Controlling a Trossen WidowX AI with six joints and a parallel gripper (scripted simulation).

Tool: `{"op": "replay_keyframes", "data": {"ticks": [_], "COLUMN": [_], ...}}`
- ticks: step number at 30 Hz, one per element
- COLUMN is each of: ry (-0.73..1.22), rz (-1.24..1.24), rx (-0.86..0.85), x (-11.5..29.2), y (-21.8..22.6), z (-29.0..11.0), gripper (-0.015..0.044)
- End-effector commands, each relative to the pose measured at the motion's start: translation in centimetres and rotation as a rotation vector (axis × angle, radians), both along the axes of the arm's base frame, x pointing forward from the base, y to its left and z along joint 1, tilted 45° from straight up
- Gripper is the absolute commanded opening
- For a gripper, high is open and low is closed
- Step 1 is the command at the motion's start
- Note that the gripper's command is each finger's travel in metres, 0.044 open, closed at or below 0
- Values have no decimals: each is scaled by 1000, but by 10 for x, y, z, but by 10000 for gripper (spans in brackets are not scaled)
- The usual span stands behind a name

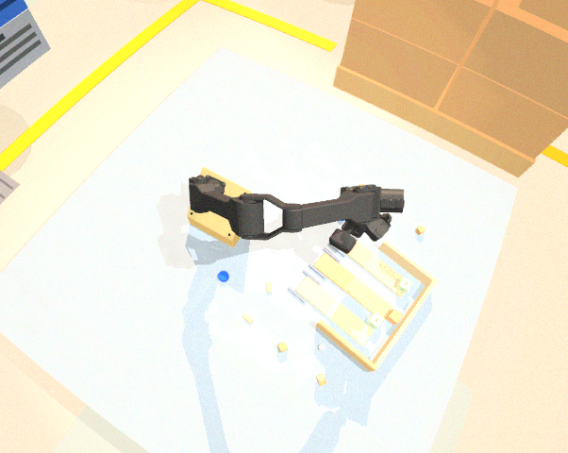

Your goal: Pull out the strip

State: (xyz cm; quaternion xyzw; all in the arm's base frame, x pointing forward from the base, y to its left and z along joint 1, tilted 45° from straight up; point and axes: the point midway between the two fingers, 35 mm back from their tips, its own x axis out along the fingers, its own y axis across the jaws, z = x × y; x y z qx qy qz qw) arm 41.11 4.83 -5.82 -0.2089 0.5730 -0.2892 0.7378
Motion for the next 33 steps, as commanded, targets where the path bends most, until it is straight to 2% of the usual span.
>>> {"op": "replay_keyframes", "data": {"ticks": [1,33], "ry": [62,85], "rz": [-132,-186], "rx": [-17,-31], "x": [-1,2], "y": [-7,-40], "z": [-19,-53], "gripper": [0,0]}}
